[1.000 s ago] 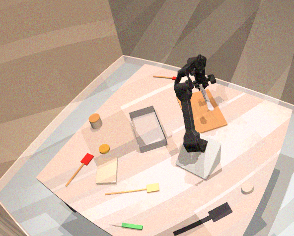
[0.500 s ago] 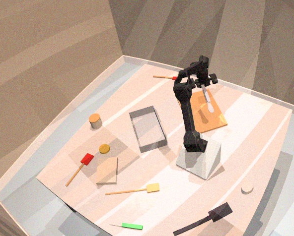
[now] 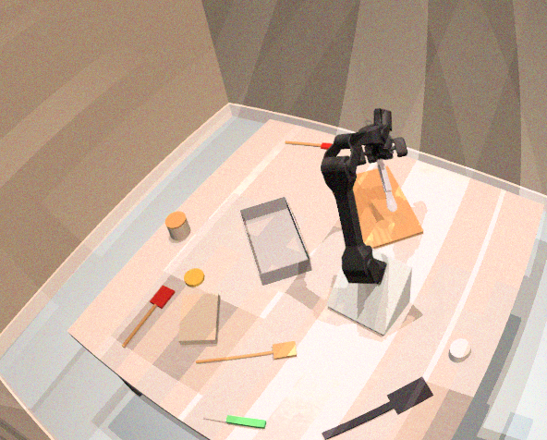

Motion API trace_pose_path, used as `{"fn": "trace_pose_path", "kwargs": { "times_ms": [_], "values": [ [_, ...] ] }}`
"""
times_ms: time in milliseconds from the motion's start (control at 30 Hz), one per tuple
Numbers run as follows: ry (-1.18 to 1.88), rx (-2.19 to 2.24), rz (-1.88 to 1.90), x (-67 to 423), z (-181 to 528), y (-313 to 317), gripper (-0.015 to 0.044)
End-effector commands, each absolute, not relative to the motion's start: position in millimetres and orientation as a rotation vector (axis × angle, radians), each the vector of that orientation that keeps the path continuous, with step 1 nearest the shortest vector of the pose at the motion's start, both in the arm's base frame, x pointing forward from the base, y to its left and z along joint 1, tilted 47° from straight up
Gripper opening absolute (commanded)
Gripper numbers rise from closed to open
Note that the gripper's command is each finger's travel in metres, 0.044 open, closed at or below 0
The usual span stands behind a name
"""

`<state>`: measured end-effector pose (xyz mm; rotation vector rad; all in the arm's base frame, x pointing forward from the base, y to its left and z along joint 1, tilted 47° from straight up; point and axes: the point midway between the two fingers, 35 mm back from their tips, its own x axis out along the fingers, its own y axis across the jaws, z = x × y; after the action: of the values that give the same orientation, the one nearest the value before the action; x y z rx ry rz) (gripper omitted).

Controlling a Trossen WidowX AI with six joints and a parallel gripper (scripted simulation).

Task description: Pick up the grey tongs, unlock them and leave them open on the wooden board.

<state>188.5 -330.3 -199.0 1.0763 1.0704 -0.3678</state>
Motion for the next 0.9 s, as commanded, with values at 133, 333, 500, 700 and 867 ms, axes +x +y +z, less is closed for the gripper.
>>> {"fn": "trace_pose_path", "kwargs": {
  "times_ms": [133,333,500,700,867],
  "values": [
    [0.940,1.048,-0.431,184.2,-187.5,-333.9,-0.0150],
    [0.857,1.024,-0.468,180.7,-178.5,-334.5,-0.0150],
    [0.787,1.001,-0.495,177.4,-169.3,-333.9,-0.0150],
    [0.706,0.972,-0.522,173.1,-156.5,-331.7,-0.0150],
    [0.639,0.946,-0.542,169.3,-144.5,-328.6,-0.0150]
  ]
}}
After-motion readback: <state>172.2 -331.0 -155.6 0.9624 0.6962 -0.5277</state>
